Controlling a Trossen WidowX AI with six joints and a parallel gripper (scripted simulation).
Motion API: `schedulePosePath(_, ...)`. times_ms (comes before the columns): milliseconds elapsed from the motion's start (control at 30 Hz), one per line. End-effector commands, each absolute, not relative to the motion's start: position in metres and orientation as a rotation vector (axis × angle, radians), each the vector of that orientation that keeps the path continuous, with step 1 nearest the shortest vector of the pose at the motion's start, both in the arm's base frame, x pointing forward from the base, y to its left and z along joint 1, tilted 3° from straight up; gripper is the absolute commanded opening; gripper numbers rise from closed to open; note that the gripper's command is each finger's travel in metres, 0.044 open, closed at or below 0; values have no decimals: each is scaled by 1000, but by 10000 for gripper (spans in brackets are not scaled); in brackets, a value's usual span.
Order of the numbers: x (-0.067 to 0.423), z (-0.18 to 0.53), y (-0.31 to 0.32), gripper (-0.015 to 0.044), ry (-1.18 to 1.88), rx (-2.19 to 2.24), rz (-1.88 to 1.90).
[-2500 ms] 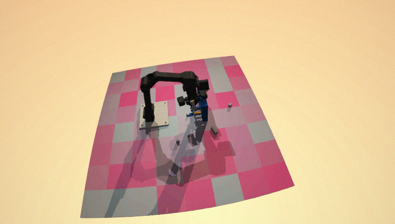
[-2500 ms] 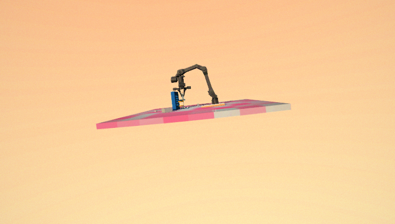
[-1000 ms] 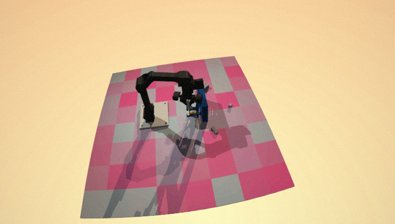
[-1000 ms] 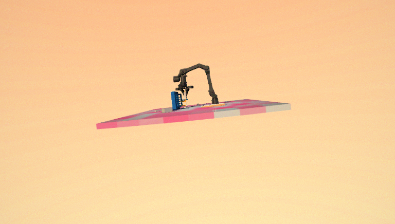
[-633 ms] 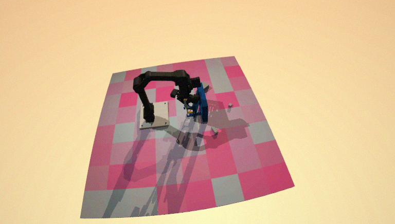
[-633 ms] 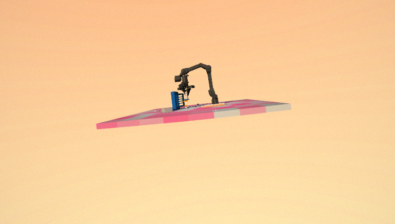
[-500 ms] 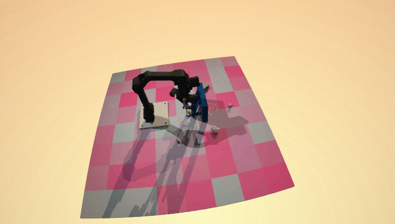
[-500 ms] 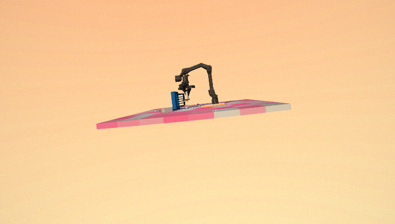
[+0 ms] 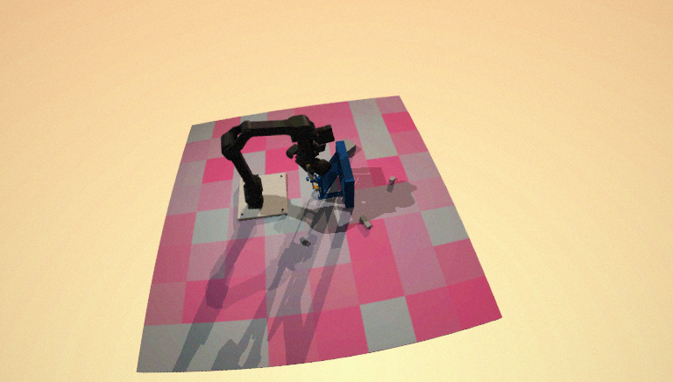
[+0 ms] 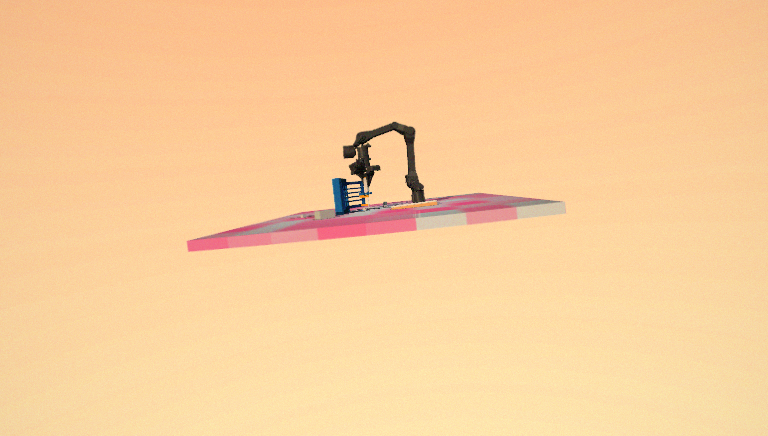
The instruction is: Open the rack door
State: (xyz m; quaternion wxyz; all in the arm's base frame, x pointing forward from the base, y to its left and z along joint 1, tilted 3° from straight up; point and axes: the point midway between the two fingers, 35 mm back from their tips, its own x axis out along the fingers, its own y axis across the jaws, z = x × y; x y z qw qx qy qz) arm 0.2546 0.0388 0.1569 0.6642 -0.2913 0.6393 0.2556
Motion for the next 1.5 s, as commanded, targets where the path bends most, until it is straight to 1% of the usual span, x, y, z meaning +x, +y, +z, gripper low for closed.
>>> schedulePosePath(0,252,157,45,10,1452,-599,517)
schedulePosePath(700,237,154,83,10,1494,-362,299)
schedulePosePath(1467,233,153,126,10,1513,-107,65)
